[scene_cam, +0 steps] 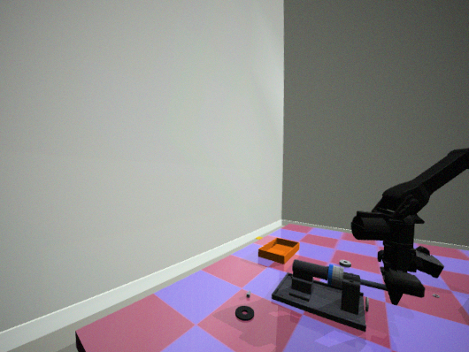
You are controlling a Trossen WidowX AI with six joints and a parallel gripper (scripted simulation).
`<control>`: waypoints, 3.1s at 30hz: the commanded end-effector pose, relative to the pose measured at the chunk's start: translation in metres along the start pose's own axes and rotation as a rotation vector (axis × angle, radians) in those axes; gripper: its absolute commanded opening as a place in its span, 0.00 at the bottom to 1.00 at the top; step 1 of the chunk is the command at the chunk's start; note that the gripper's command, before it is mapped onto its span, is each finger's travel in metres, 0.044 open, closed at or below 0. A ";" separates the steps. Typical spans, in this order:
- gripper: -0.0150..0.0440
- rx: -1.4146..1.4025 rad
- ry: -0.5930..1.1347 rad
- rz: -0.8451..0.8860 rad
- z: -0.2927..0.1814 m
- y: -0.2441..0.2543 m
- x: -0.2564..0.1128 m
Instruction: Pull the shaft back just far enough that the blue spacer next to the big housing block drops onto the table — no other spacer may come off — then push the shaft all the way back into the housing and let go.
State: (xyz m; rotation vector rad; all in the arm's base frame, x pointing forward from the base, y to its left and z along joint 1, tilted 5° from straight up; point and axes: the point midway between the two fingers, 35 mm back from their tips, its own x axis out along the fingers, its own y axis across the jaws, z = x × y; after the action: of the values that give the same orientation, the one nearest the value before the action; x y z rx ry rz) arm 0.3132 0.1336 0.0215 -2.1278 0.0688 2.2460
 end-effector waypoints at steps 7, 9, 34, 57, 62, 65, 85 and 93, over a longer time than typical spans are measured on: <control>0.25 0.003 -0.003 -0.002 0.002 0.000 0.000; 0.25 0.003 -0.003 -0.002 0.002 0.000 0.000; 0.25 0.003 -0.004 -0.002 0.006 0.000 0.000; 0.25 0.003 -0.004 -0.002 0.009 0.000 0.000; 0.25 0.003 -0.004 -0.002 0.009 0.000 0.000; 0.25 0.003 -0.004 -0.002 0.010 0.000 0.000; 0.25 0.000 -0.001 0.000 0.010 0.000 0.000; 0.25 0.001 -0.003 -0.001 0.010 0.000 0.000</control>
State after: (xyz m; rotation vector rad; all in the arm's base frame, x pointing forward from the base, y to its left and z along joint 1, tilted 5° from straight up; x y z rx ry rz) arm 0.3032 0.1343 0.0219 -2.1264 0.0686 2.2475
